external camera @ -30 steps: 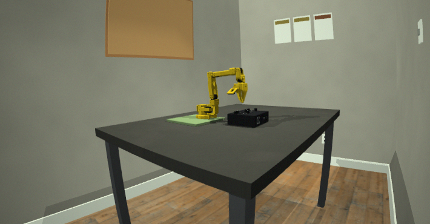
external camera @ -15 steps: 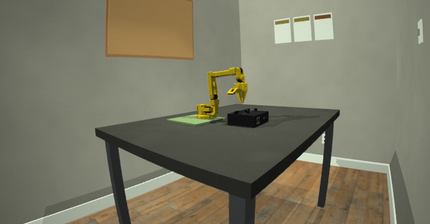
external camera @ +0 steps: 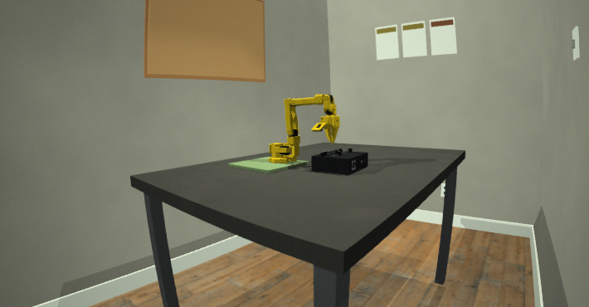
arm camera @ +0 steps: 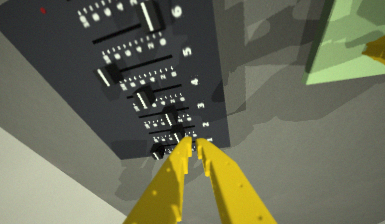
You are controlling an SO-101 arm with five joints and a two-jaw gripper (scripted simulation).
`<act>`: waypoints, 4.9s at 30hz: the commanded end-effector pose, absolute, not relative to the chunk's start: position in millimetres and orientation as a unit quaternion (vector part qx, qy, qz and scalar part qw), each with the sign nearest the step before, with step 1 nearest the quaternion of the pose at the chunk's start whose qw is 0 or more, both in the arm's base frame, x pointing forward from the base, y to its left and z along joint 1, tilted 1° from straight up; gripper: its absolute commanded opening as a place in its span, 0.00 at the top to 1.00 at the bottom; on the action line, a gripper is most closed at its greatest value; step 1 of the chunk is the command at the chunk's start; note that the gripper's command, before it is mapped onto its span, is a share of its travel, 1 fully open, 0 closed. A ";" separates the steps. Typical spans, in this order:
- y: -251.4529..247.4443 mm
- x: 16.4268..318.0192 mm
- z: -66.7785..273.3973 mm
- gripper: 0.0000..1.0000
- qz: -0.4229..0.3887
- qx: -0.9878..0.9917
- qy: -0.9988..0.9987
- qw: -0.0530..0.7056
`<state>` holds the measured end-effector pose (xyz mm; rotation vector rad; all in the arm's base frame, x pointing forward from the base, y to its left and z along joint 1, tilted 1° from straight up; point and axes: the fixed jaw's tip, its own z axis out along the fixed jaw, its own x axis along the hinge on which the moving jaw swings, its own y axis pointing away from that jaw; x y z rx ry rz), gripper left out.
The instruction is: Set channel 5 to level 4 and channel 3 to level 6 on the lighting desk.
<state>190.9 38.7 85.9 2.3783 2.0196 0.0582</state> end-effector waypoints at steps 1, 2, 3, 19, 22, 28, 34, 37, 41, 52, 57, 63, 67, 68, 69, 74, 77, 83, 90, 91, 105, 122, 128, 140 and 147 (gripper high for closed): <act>40.0 189.3 76.3 1.00 0.006 0.757 0.653 0.003; 40.0 189.3 75.0 1.00 0.006 0.757 0.654 0.003; 40.0 189.2 73.8 1.00 0.005 0.757 0.654 0.003; 39.7 188.7 68.0 1.00 0.003 0.757 0.653 0.001; 38.8 188.0 65.9 1.00 0.003 0.758 0.652 0.001; 37.3 186.7 62.1 1.00 0.003 0.760 0.650 0.001; 37.3 186.6 62.0 1.00 0.003 0.760 0.649 0.001; 36.9 186.9 62.7 1.00 0.003 0.761 0.649 0.001; 36.0 187.5 64.4 1.00 0.003 0.763 0.647 0.001; 35.3 188.0 65.7 1.00 0.003 0.764 0.645 0.001; 35.1 188.7 67.5 1.00 0.003 0.765 0.644 0.001; 34.9 189.3 69.1 1.00 0.002 0.765 0.644 0.001; 34.9 189.3 69.1 1.00 0.002 0.765 0.644 0.001; 34.9 189.3 69.0 1.00 0.002 0.765 0.644 0.001; 34.9 189.3 68.9 1.00 0.002 0.765 0.644 0.001; 34.9 189.4 67.1 1.00 0.002 0.765 0.644 0.001; 35.0 189.5 64.9 1.00 0.002 0.765 0.644 0.001; 35.0 189.6 61.1 1.00 0.002 0.765 0.644 0.001; 35.1 189.5 55.0 1.00 0.002 0.765 0.644 0.001; 35.1 189.5 54.5 1.00 0.002 0.765 0.644 0.001; 35.0 188.8 51.6 1.00 0.003 0.765 0.644 0.001; 34.7 186.7 46.4 1.00 0.003 0.765 0.644 0.001; 34.9 187.3 47.7 1.00 0.003 0.765 0.645 0.001; 35.0 188.3 48.0 1.00 0.003 0.765 0.644 0.001; 35.1 190.3 48.0 1.00 0.003 0.765 0.644 0.001</act>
